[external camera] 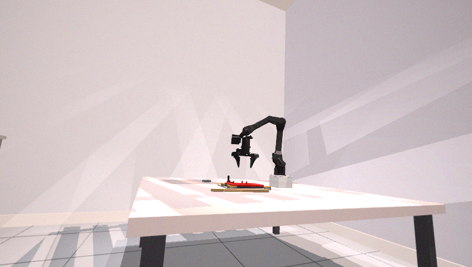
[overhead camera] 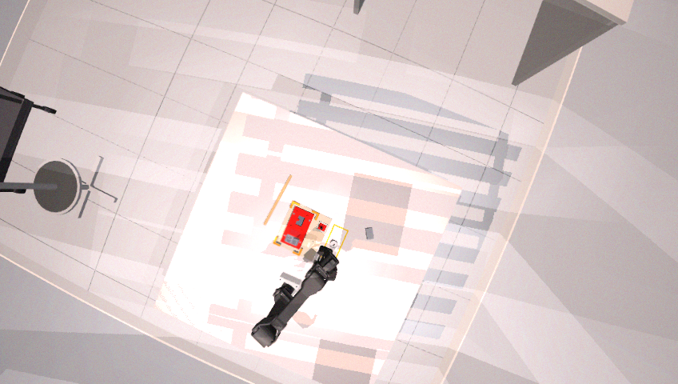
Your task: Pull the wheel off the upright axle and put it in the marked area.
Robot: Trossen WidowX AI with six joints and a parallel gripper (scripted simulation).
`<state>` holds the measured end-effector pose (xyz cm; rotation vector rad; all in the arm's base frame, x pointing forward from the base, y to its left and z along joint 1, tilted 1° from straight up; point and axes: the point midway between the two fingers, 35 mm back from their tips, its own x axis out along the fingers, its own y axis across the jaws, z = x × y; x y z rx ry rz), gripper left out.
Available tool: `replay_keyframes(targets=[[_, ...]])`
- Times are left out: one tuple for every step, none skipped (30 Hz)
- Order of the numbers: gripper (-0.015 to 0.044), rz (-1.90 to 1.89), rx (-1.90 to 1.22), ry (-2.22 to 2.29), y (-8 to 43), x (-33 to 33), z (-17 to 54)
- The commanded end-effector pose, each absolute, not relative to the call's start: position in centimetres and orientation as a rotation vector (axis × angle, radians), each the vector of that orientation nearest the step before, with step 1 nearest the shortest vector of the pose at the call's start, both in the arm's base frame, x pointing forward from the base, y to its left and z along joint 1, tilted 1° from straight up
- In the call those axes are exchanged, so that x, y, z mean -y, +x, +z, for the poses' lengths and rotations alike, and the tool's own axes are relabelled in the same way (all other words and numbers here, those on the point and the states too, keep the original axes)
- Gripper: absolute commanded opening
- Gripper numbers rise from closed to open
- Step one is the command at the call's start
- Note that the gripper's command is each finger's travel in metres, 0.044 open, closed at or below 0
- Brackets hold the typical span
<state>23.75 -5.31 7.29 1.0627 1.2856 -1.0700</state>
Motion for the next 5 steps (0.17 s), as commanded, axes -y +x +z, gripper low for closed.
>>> replay_keyframes(targets=[[0.0440, -1.074, -1.285, 1.062, 23.70, 5.33, 7.30], [0.0440, -1.074, -1.285, 1.062, 23.70, 5.33, 7.30], [0.0440, -1.074, -1.285, 1.062, 23.70, 5.33, 7.30], [0.0440, -1.074, -1.285, 1.062, 23.70, 5.33, 7.30], [0.0440, -1.074, -1.285, 1.062, 23.70, 5.33, 7.30]])
